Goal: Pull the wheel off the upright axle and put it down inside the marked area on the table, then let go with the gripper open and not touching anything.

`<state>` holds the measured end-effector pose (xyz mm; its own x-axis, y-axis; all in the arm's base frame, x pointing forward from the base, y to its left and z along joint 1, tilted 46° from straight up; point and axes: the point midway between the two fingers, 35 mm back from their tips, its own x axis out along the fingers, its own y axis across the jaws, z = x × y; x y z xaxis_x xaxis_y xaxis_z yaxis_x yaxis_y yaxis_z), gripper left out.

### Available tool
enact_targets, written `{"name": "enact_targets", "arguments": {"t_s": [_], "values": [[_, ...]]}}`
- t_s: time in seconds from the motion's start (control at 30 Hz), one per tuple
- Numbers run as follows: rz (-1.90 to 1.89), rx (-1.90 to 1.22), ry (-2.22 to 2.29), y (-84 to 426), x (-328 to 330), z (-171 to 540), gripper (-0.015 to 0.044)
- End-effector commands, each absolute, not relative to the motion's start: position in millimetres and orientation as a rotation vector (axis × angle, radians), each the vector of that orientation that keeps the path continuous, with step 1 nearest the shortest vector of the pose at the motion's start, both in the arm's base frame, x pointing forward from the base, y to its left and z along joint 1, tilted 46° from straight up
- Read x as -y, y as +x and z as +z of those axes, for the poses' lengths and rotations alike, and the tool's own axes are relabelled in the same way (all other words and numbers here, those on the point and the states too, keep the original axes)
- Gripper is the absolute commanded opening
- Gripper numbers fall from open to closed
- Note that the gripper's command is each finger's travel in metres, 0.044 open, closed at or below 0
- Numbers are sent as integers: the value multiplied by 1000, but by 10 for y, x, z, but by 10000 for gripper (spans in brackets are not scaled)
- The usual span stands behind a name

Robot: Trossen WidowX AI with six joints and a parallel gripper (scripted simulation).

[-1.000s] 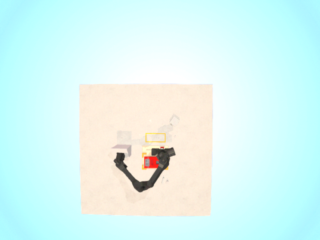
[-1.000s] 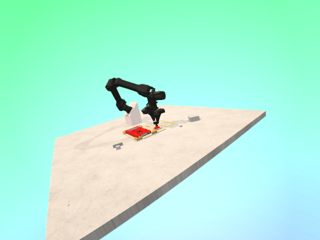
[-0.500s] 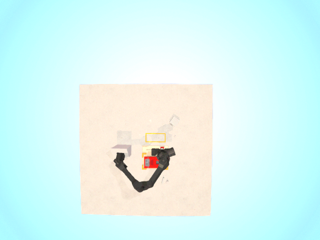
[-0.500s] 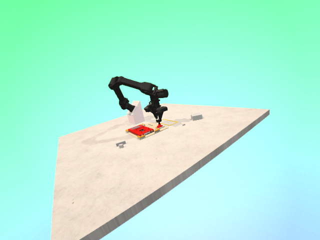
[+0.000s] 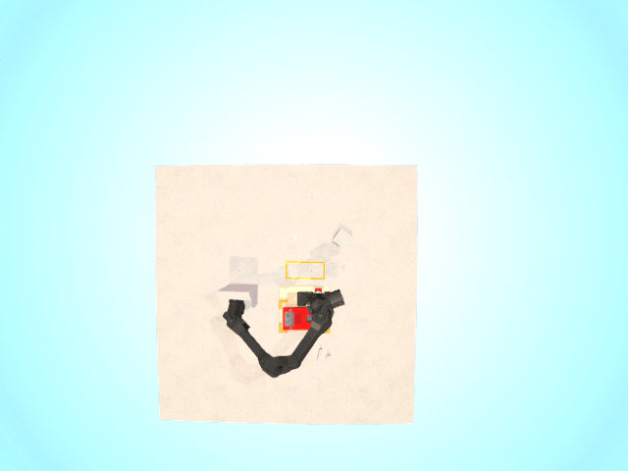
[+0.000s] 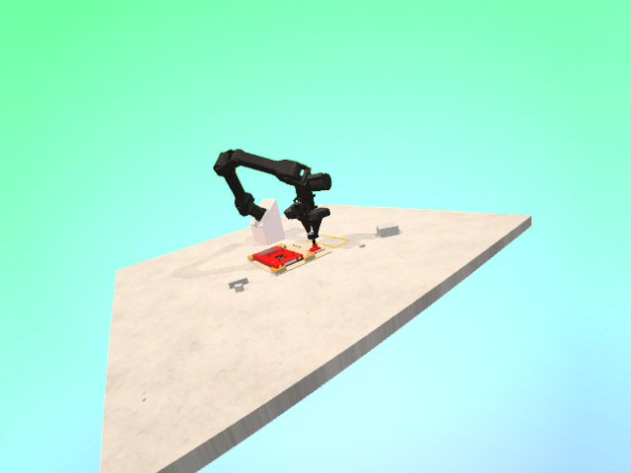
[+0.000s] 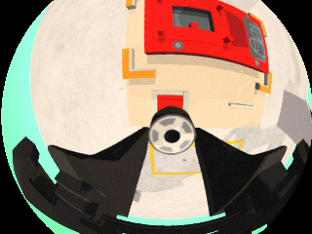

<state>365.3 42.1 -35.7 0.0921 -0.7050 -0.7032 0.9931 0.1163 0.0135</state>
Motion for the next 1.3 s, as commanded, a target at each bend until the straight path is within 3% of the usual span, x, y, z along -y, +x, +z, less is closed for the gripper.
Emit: {"name": "enact_targets", "arguments": {"t_s": [0.0, 1.0, 1.27], "values": [[-1371, -624, 581, 3650, -434, -346, 0], [-1369, -625, 580, 3589, -723, -53, 0], [-1363, -635, 578, 3406, -942, -356, 0]]}}
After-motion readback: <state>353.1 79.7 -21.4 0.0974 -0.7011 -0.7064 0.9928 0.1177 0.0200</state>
